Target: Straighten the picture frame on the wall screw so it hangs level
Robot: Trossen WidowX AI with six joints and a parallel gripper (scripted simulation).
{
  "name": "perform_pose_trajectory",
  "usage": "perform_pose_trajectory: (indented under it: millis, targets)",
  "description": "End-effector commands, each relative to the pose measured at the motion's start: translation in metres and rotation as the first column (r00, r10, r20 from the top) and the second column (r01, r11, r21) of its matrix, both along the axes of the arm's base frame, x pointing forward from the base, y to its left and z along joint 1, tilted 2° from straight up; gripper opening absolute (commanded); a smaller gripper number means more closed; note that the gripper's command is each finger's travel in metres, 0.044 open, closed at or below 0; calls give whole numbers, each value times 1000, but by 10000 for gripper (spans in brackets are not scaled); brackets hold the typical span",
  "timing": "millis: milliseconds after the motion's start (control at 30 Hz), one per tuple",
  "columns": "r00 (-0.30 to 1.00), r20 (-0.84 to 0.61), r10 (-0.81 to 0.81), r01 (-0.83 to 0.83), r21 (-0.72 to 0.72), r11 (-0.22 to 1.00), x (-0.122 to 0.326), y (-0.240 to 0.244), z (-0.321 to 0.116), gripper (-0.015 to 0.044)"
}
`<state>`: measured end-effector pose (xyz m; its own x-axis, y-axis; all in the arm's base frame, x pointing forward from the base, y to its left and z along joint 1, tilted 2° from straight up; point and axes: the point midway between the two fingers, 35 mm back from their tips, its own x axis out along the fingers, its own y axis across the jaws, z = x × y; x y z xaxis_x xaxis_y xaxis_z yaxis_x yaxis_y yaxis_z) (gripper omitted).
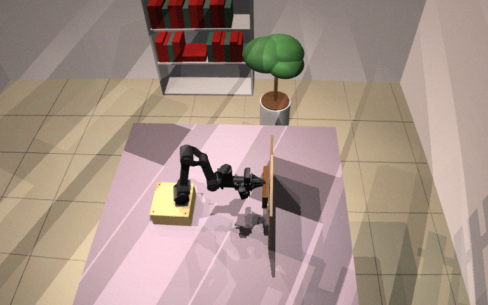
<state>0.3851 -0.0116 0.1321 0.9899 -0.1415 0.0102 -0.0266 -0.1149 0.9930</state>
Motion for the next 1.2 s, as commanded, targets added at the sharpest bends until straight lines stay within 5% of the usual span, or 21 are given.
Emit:
perform_pose_trajectory:
  millis: [0,1167]
  targets:
    - [1000,22,-2,2,4,1000,0,-1,8,0]
    - [1000,22,-2,2,4,1000,0,-1,12,0]
